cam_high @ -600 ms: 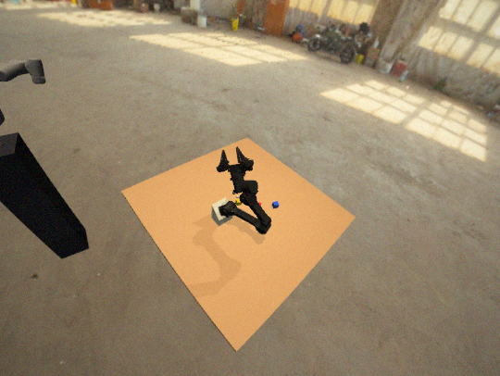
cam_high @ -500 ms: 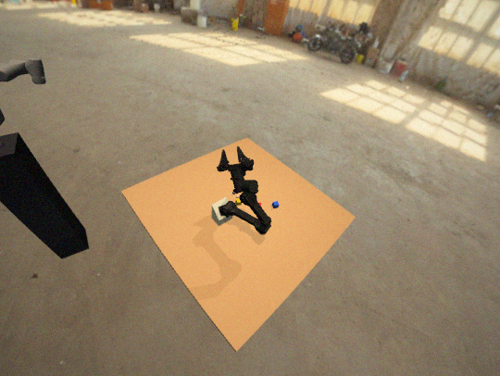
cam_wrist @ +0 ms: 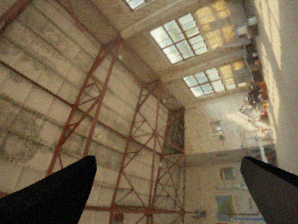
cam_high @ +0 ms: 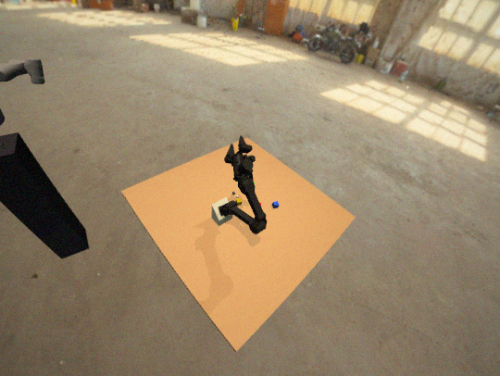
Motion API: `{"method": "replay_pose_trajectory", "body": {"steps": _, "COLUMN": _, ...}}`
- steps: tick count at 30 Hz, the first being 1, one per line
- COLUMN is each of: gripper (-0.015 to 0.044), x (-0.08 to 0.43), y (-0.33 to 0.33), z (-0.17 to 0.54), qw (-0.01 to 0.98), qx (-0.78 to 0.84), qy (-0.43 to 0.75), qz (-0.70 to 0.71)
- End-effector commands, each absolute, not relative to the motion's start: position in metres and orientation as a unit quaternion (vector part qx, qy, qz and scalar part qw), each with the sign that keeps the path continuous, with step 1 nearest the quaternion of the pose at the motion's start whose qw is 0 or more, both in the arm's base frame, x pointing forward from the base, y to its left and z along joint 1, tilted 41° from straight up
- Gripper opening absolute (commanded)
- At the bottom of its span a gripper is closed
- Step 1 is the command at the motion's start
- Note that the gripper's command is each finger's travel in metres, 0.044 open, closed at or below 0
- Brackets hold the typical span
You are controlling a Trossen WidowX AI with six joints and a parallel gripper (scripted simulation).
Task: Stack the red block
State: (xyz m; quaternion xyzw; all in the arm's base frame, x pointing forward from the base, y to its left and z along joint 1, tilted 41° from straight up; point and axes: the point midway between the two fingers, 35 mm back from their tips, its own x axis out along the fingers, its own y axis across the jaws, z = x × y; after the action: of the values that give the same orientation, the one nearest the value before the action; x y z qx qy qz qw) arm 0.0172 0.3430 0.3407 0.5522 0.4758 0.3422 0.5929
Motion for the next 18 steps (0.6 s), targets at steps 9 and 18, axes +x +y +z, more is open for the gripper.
{"method": "replay_pose_trajectory", "body": {"steps": 9, "gripper": 0.0440, "x": 0.117, "y": 0.337, "z": 0.265, "qw": 0.749, "qx": 0.481, "qy": 0.415, "qz": 0.188}}
{"method": "replay_pose_trajectory", "body": {"steps": 18, "gripper": 0.0440, "x": 0.190, "y": 0.299, "z": 0.211, "qw": 0.832, "qx": 0.395, "qy": 0.385, "qz": 0.059}}
